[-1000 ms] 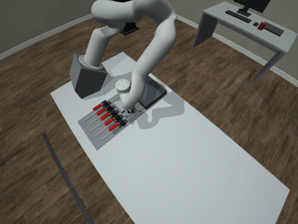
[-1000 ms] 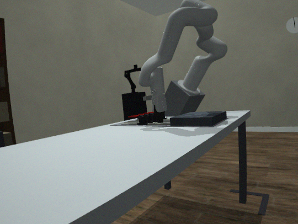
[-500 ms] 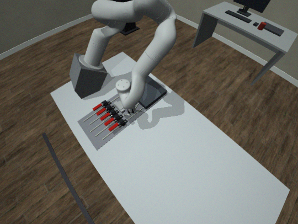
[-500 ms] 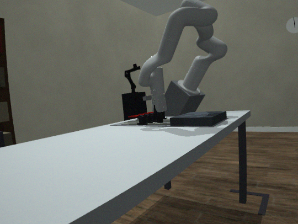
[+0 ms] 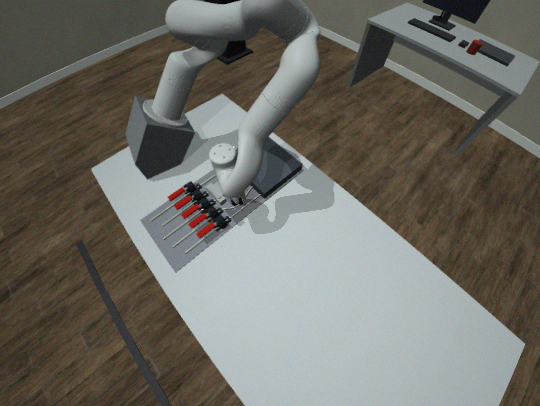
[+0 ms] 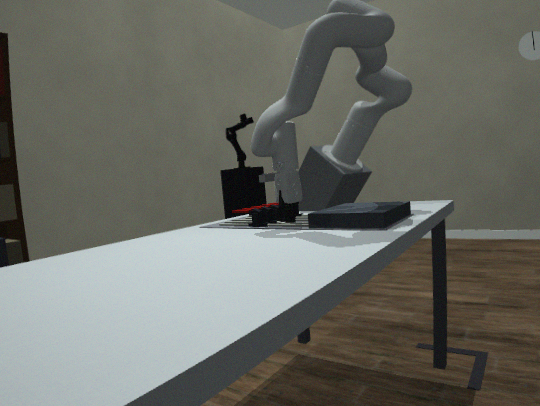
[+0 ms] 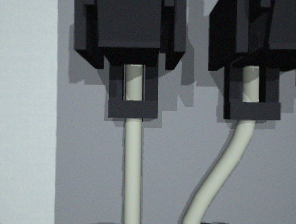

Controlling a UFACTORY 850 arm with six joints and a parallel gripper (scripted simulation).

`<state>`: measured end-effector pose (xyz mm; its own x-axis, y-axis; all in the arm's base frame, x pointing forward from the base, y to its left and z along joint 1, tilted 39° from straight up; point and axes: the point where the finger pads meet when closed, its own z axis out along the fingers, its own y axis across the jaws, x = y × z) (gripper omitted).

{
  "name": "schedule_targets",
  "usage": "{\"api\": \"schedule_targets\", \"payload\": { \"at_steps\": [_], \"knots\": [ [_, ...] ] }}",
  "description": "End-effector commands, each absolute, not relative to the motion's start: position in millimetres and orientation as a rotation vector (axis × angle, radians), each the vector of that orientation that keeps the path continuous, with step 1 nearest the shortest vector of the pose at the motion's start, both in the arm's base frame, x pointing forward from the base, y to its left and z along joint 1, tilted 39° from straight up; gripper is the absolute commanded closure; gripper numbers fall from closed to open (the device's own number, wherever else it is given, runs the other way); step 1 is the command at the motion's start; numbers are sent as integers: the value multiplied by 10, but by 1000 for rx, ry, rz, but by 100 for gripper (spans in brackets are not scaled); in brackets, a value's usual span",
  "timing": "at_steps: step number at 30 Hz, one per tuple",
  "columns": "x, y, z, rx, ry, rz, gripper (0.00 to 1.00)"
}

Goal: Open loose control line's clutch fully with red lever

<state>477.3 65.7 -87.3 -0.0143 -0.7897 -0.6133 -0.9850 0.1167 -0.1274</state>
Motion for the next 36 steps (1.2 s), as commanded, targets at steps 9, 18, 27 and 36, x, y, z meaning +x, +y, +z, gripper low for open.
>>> {"api": "schedule_targets", "payload": {
  "at_steps": [9, 18, 27, 36],
  "knots": [
    [4706, 661, -879, -1717, 1849, 458, 100],
    [4587, 675, -894, -1717, 1849, 458, 100],
    [4501, 685, -906, -1717, 1849, 458, 100],
    [4442, 692, -913, -1717, 1849, 458, 100]
  ]
}}
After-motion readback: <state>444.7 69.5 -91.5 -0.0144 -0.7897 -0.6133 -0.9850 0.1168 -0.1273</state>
